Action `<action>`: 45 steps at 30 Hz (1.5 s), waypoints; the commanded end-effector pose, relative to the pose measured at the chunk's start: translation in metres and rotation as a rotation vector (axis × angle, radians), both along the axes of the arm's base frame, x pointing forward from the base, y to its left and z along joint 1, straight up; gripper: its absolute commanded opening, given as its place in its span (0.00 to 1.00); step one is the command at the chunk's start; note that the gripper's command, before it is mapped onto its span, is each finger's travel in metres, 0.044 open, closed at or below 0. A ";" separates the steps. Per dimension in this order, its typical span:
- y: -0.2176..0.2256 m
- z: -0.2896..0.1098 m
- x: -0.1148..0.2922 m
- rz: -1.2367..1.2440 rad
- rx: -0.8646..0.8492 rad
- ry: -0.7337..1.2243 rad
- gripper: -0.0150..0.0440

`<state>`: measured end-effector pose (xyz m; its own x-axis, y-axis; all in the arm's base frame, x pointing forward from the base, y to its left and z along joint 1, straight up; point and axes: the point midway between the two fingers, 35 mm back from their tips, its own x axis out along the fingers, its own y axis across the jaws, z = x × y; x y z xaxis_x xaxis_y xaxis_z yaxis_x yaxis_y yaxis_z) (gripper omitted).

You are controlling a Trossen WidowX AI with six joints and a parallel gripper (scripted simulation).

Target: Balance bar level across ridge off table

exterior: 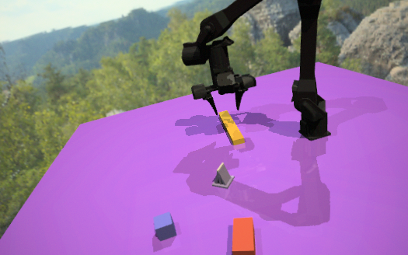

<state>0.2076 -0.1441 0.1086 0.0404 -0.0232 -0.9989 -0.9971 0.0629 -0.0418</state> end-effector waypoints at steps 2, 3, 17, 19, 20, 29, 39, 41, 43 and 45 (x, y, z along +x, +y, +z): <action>0.001 -0.031 -0.002 0.006 0.007 0.018 0.79; 0.001 -0.035 -0.003 0.006 0.007 0.018 0.79; 0.001 -0.045 -0.002 0.006 0.007 0.018 0.79; 0.001 -0.048 -0.002 0.006 0.007 0.018 0.79; 0.001 -0.050 -0.002 0.006 0.007 0.018 0.79; 0.001 -0.062 -0.002 0.006 0.007 0.018 0.79; 0.001 -0.062 -0.002 0.006 0.007 0.018 0.79; 0.001 -0.062 -0.002 0.006 0.007 0.018 0.79; 0.001 -0.062 -0.002 0.006 0.007 0.018 0.79; 0.001 -0.062 -0.002 0.006 0.007 0.018 0.79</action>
<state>0.2059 -0.1430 0.0476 0.0251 -0.0136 -0.9996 -0.9977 0.0623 -0.0259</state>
